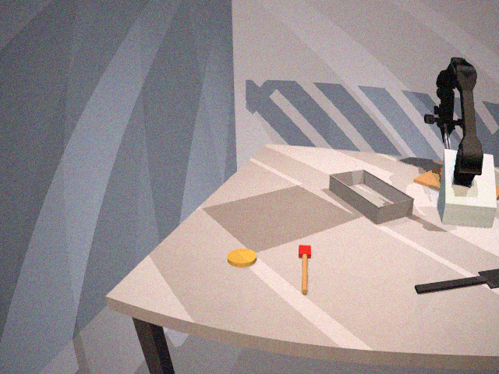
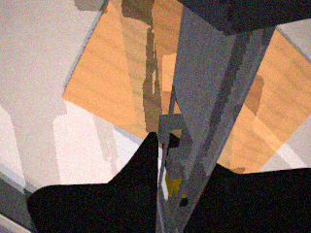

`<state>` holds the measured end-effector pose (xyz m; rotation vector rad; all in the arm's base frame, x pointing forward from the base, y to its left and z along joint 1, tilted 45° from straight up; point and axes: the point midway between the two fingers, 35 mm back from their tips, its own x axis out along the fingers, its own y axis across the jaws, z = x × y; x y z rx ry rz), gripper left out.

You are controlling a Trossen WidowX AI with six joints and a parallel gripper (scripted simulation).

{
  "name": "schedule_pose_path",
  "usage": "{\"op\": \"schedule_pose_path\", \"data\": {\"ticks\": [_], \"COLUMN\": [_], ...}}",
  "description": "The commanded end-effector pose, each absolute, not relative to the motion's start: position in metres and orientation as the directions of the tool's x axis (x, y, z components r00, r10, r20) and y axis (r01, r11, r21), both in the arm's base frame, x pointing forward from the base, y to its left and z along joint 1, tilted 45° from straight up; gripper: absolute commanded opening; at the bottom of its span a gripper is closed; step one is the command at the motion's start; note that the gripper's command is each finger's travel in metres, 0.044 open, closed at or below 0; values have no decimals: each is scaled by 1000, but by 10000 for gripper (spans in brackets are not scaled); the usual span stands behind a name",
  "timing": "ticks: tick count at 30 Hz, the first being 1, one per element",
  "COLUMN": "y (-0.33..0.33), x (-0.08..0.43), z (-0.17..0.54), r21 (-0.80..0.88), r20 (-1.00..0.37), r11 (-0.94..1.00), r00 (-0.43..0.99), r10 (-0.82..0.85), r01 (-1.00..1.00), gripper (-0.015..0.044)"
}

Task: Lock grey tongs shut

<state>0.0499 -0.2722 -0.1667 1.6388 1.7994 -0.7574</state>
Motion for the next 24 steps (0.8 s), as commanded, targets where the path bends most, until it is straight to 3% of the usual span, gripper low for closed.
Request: {"op": "schedule_pose_path", "data": {"ticks": [1, 12, 24], "y": [-274, -273, -271], "x": [42, 20, -4], "z": [-165, -164, -164], "r21": [-118, -381, -590], "r20": [-750, -747, -742], "r11": [-19, -326, -591], "r00": [-77, -79, -82], "r10": [657, 660, 666], "r01": [993, 865, 550], "gripper": [-150, -150, -150]}}
